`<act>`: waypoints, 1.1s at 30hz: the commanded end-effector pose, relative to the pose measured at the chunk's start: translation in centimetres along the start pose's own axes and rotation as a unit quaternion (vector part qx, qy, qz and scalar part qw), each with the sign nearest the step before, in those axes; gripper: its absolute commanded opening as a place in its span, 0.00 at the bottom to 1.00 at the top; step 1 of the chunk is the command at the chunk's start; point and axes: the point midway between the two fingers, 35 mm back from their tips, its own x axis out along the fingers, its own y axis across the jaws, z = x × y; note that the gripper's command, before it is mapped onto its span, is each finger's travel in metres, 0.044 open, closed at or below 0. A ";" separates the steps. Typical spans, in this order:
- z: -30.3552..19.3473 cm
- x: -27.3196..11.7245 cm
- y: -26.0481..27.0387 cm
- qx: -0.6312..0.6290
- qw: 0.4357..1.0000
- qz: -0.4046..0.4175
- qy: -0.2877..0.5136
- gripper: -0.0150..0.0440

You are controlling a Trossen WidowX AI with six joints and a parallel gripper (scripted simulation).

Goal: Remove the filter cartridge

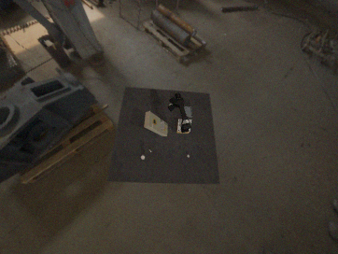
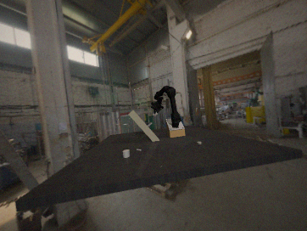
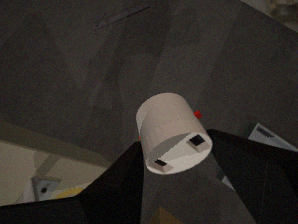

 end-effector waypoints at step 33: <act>-14.1 6.3 -19.0 0.390 0.895 -0.215 -0.020 0.25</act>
